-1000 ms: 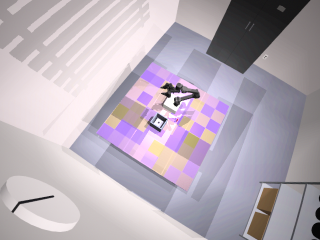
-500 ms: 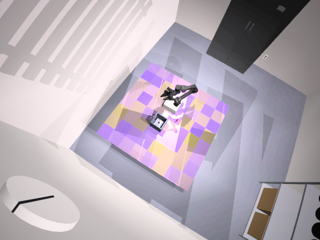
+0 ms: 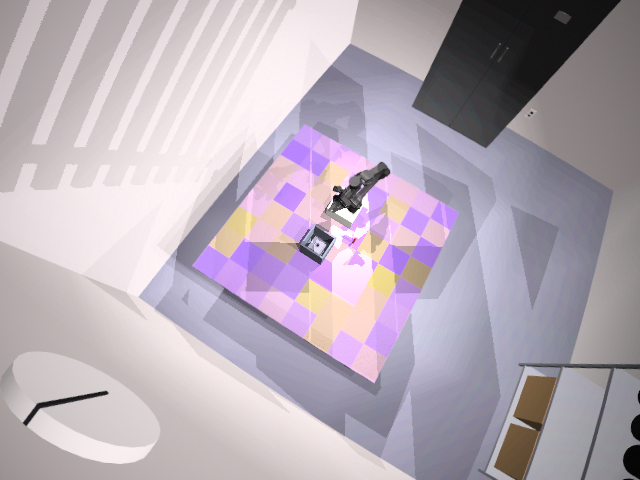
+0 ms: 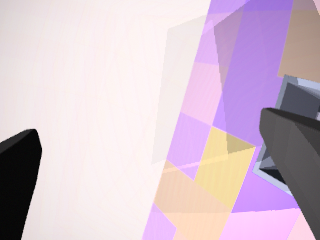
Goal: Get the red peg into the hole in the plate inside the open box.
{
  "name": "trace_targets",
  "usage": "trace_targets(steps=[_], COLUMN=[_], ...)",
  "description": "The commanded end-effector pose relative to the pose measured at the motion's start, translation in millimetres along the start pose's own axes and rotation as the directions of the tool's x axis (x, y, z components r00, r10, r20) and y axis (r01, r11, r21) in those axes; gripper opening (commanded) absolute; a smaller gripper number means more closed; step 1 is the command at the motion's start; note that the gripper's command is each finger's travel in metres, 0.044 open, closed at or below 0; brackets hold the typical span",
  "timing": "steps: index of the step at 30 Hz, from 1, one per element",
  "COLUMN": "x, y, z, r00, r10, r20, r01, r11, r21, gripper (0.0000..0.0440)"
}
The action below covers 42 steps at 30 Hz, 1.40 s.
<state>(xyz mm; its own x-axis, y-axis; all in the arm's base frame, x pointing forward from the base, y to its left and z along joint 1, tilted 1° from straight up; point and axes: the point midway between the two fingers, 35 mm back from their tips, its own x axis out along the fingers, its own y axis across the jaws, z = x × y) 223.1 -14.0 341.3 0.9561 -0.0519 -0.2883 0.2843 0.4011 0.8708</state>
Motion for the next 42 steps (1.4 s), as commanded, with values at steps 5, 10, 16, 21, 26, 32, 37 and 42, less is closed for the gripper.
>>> trace_targets(steps=[5, 10, 16, 21, 26, 32, 37, 42], x=[7.7, 9.1, 8.3, 5.8, 1.8, -4.4, -10.2, -15.5], y=[0.2, -2.7, -8.6, -15.9, -25.8, -41.0, -55.6, -71.0], z=[-38.4, -63.6, -94.1, -119.4, -143.8, -170.7, -190.0, -206.2], r00=[0.982, 0.952, 0.9, 0.842, 0.775, 0.685, 0.607, 0.532], r10=[-0.039, -0.072, -0.123, -0.175, -0.237, -0.324, -0.402, -0.482], r20=[-0.186, -0.297, -0.419, -0.51, -0.586, -0.653, -0.685, -0.696], r01=[0.07, 0.151, 0.276, 0.395, 0.516, 0.649, 0.739, 0.807], r11=[0.984, 0.956, 0.904, 0.845, 0.773, 0.678, 0.602, 0.537], r21=[0.164, 0.251, 0.327, 0.362, 0.369, 0.345, 0.302, 0.245], gripper=[0.0435, 0.0432, 0.0428, 0.0425, 0.0421, 0.0418, 0.042, 0.0428])
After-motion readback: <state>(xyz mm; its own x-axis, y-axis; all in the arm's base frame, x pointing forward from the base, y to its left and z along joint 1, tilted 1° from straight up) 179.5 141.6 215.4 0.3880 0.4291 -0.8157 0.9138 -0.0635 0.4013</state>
